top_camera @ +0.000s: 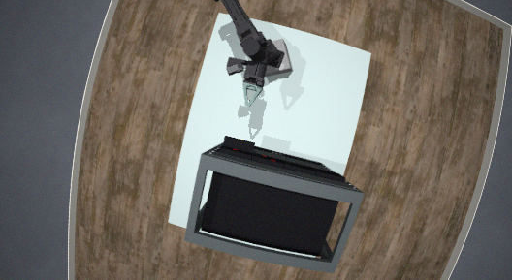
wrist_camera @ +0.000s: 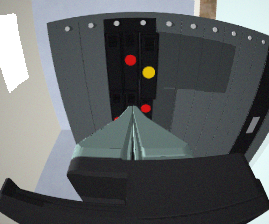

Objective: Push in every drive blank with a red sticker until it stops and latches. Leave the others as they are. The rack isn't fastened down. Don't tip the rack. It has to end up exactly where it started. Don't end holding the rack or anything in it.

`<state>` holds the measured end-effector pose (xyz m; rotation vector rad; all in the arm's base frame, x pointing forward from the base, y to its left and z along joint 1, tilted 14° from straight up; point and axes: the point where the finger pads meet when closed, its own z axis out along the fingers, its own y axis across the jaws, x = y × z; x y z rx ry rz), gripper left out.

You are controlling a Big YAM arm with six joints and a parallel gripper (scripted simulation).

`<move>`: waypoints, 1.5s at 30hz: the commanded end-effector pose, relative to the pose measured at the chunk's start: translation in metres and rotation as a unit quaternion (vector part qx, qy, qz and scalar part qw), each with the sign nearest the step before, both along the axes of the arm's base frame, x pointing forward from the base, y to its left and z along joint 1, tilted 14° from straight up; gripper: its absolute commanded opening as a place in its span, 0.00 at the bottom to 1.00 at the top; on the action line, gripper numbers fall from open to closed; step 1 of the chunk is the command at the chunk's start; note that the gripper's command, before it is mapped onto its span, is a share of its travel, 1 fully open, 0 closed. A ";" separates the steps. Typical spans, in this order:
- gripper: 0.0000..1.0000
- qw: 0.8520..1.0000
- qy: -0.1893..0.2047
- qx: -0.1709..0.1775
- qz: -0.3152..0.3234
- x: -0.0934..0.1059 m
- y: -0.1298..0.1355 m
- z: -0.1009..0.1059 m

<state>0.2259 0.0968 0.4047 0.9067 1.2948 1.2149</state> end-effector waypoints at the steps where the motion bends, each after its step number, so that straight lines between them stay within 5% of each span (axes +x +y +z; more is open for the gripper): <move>1: 0.00 1.000 0.001 -0.016 0.010 -0.014 0.002 -0.003; 19: 0.00 1.000 -0.002 -0.001 0.009 -0.047 -0.005 -0.006; 45: 0.00 1.000 -0.001 -0.004 0.008 -0.051 -0.005 -0.007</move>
